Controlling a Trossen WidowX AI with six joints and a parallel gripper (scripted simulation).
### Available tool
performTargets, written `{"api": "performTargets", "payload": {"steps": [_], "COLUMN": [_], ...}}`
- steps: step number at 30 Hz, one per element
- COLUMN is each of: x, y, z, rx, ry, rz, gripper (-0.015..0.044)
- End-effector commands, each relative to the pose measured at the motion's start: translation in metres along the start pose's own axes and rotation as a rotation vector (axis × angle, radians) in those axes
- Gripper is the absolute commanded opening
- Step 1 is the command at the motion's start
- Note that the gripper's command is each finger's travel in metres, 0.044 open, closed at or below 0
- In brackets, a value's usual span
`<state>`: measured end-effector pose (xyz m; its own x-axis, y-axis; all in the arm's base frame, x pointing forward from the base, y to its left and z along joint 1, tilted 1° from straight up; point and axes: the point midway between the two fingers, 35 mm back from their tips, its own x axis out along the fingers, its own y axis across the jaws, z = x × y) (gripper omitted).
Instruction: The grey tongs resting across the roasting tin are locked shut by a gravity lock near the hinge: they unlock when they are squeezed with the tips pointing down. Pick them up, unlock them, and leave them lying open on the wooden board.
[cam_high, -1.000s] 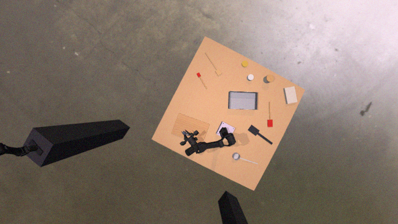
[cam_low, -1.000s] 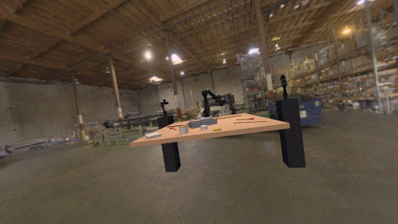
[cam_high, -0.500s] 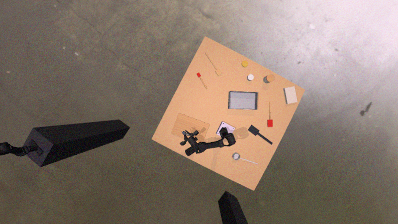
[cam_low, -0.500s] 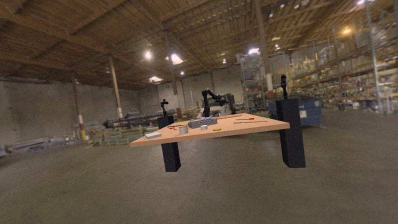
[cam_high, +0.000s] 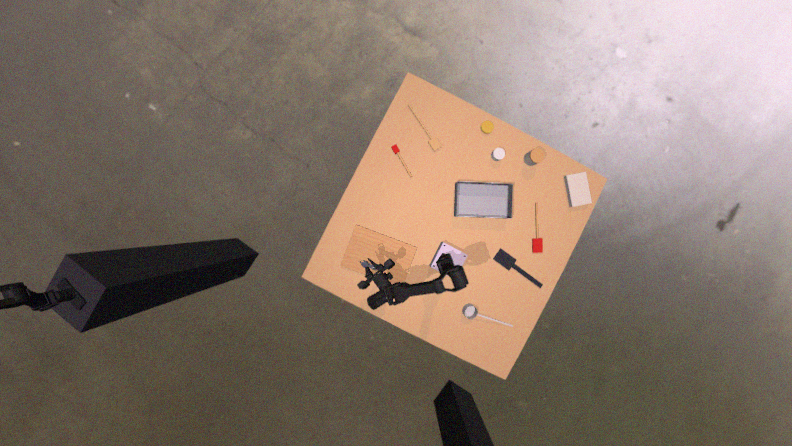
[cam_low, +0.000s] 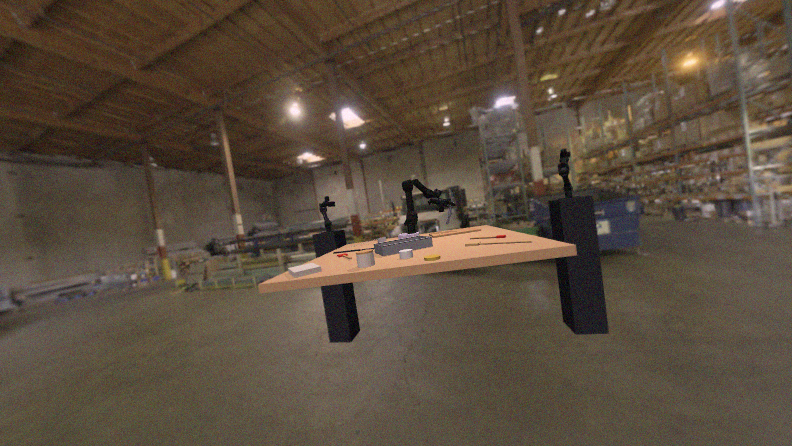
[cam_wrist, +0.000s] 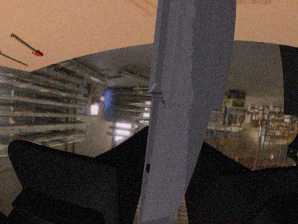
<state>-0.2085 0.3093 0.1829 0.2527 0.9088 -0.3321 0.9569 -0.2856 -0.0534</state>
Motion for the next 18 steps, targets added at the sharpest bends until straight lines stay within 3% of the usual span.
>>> {"api": "performTargets", "payload": {"steps": [1,18], "x": [0.009,0.049], "y": [-0.005,-0.012], "z": [0.002,0.034], "rx": [-0.024,-0.12], "ry": [-0.055,-0.465], "rz": [-0.005,-0.014], "gripper": [-0.015,-0.015]}}
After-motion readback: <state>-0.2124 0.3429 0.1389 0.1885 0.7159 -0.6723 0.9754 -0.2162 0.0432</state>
